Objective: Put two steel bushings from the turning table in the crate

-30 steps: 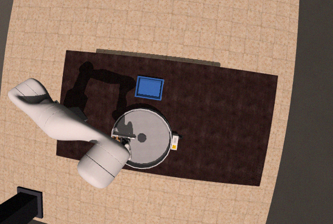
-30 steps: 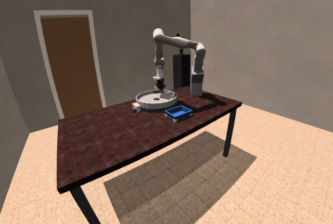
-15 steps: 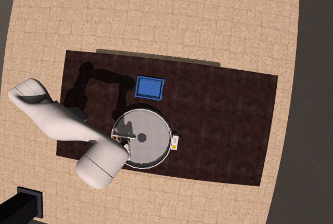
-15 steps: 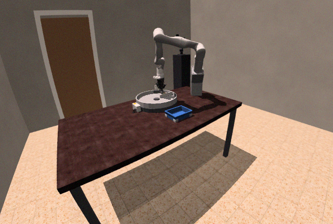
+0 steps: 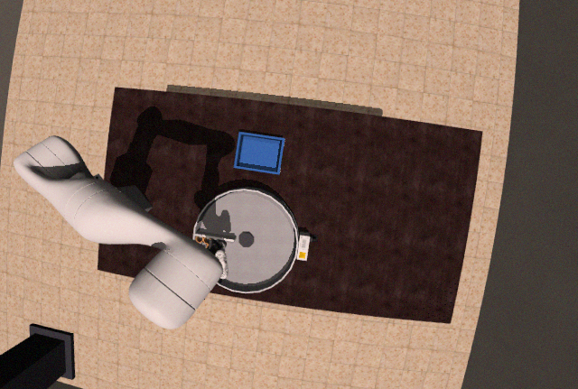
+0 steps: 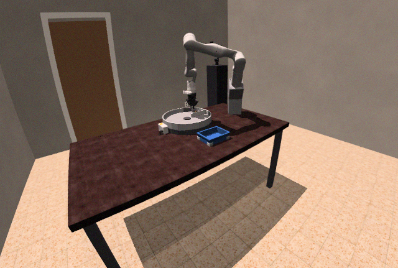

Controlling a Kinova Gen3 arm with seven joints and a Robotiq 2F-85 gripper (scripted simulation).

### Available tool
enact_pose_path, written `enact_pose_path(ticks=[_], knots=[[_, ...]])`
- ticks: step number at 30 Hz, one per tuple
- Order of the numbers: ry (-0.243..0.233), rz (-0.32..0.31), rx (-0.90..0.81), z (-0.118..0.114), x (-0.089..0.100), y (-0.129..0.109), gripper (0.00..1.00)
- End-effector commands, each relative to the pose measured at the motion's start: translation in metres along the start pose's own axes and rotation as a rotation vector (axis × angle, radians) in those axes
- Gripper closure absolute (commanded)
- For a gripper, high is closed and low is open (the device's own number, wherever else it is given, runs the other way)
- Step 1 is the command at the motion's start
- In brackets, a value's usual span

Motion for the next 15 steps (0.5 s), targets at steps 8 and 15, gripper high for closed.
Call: enact_pose_path(ticks=[8,15], knots=[[0.004,-0.008,-0.013,0.0013,0.0059,0.0055,1.00],[0.000,-0.006,-0.019,-0.0002,0.0080,0.0058,1.00]])
Point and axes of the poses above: the point where the finger pads meet when closed, its own x axis back along the fingers, its own z axis across the jaws, y = z × x, the point moved 9 cm from there along x, back along the fingers, and after that the axes turned 7 degrees about -x, right-handed, at the moved point
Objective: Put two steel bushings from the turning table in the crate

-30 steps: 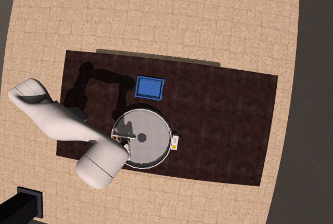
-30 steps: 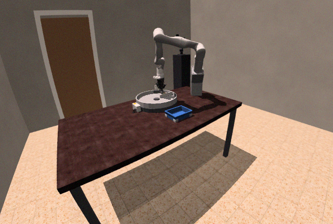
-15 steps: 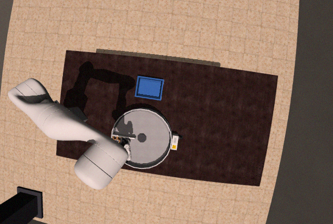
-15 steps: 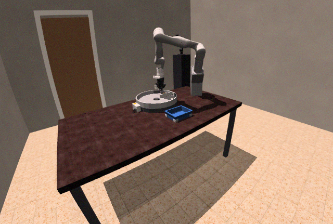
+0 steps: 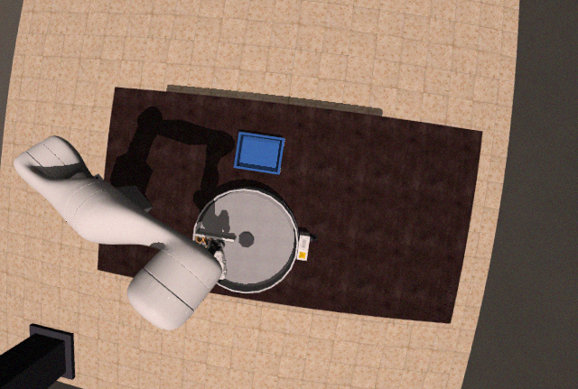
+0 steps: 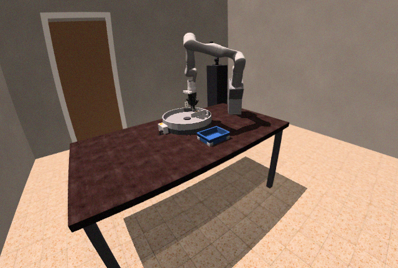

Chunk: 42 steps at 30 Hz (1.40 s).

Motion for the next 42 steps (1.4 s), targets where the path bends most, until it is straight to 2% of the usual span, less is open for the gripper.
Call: enact_pose_path(ticks=[1,12,17,29,34,42], knots=[[-0.002,0.002,-0.011,-0.001,0.005,0.001,1.00],[-0.002,0.002,-0.011,-0.001,0.005,0.001,1.00],[0.002,0.000,-0.008,0.002,0.021,0.002,1.00],[0.002,0.000,-0.008,0.002,0.021,0.002,1.00],[0.003,-0.001,-0.005,0.004,0.036,0.002,1.00],[0.003,-0.001,-0.005,0.004,0.036,0.002,1.00]])
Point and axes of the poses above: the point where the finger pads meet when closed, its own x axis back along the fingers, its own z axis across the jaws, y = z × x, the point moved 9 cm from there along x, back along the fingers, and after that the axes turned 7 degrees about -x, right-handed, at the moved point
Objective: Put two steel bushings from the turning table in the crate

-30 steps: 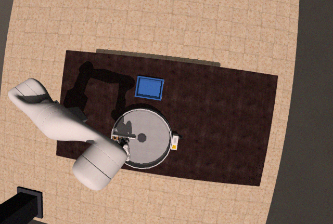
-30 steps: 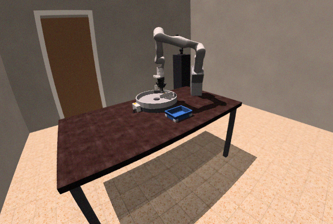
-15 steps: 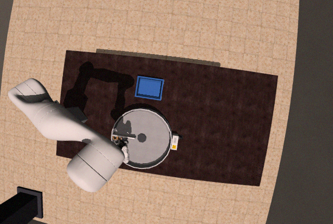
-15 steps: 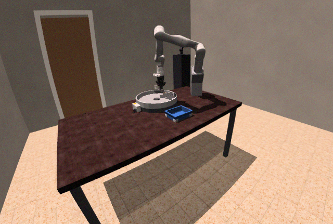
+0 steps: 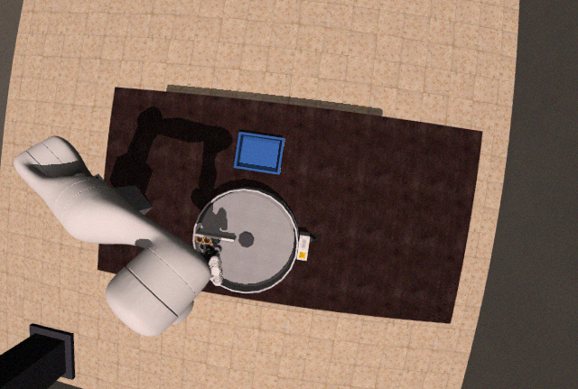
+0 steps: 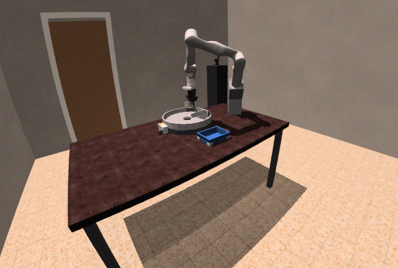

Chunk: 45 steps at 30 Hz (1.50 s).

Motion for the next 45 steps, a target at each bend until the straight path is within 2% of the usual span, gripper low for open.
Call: enact_pose_path(ticks=[1,4,9,21,26,38,43,45], knots=[[-0.003,0.004,-0.007,-0.001,0.004,0.000,1.00],[-0.003,0.004,-0.007,-0.001,0.004,0.000,1.00],[0.001,0.003,-0.002,-0.050,0.002,-0.015,1.00],[0.001,0.003,-0.002,-0.050,0.002,-0.015,1.00],[-0.006,0.007,-0.011,-0.099,0.003,-0.030,1.00],[-0.006,0.007,-0.011,-0.099,0.003,-0.030,1.00],[-0.013,0.011,-0.015,-0.148,0.004,-0.046,1.00],[-0.013,0.011,-0.015,-0.148,0.004,-0.046,1.00]])
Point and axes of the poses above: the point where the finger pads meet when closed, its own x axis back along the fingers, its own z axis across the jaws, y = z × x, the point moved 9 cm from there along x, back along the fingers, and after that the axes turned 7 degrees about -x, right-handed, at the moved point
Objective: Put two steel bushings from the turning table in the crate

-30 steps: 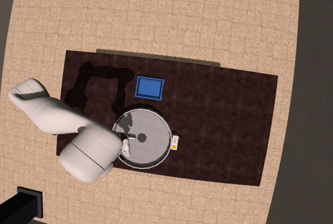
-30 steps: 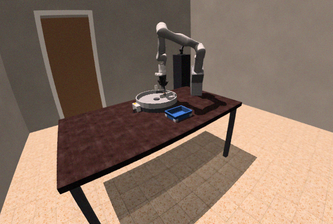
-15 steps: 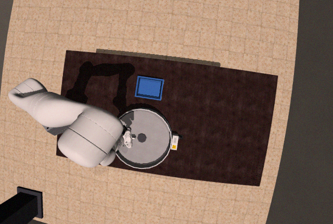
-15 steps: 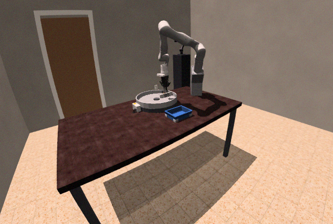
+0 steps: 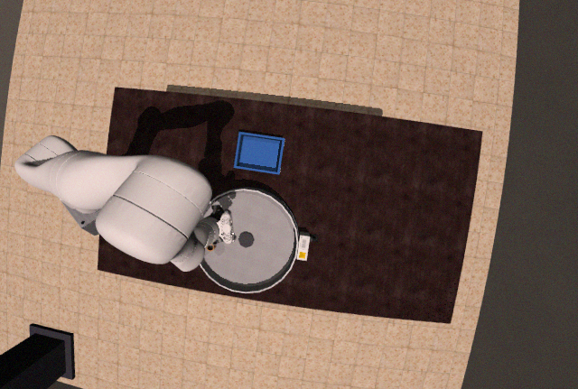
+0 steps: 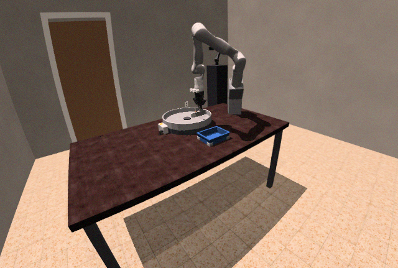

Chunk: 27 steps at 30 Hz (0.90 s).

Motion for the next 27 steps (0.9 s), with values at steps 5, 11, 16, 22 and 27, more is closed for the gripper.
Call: enact_pose_path(ticks=[5,11,16,22,27], knots=[[0.006,-0.001,0.013,-0.014,0.003,-0.005,1.00],[0.001,0.003,0.018,-0.023,0.002,-0.009,1.00],[0.000,0.004,0.017,-0.063,0.003,-0.020,1.00],[0.000,0.004,0.017,-0.063,0.003,-0.020,1.00],[0.000,0.004,0.017,-0.063,0.003,-0.020,1.00]])
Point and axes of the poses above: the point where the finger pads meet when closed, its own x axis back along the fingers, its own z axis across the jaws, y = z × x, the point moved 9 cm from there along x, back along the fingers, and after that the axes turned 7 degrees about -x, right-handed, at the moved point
